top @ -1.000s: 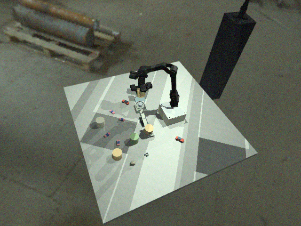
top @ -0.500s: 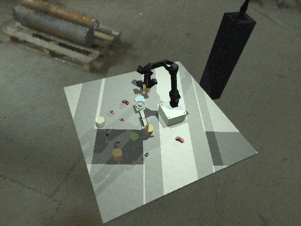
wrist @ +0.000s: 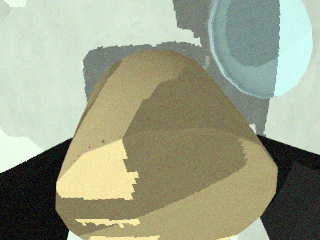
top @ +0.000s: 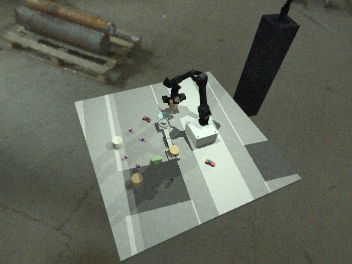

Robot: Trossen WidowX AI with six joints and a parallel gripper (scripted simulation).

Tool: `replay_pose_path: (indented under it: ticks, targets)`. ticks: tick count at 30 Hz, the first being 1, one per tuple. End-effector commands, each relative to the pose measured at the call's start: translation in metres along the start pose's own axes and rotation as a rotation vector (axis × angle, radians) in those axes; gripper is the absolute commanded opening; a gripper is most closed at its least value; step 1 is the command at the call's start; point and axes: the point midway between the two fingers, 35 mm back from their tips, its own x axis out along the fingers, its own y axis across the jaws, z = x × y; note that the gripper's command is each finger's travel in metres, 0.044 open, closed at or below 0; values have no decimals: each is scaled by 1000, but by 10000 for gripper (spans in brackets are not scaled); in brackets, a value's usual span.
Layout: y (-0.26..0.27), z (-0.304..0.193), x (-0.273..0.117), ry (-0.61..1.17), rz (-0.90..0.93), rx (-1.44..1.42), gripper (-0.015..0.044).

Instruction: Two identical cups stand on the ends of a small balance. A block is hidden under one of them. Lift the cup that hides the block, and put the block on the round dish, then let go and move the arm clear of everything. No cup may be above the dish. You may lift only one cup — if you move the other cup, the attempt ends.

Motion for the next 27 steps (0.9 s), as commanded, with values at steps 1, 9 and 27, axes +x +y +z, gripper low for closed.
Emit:
replay_pose_path:
  ticks: [1, 9, 27]
  targets:
    - [3, 2, 18, -6, 9, -6, 0]
    - [3, 2, 22, -6, 9, -6, 0]
    - [2, 2, 31, -6, 4, 0, 210]
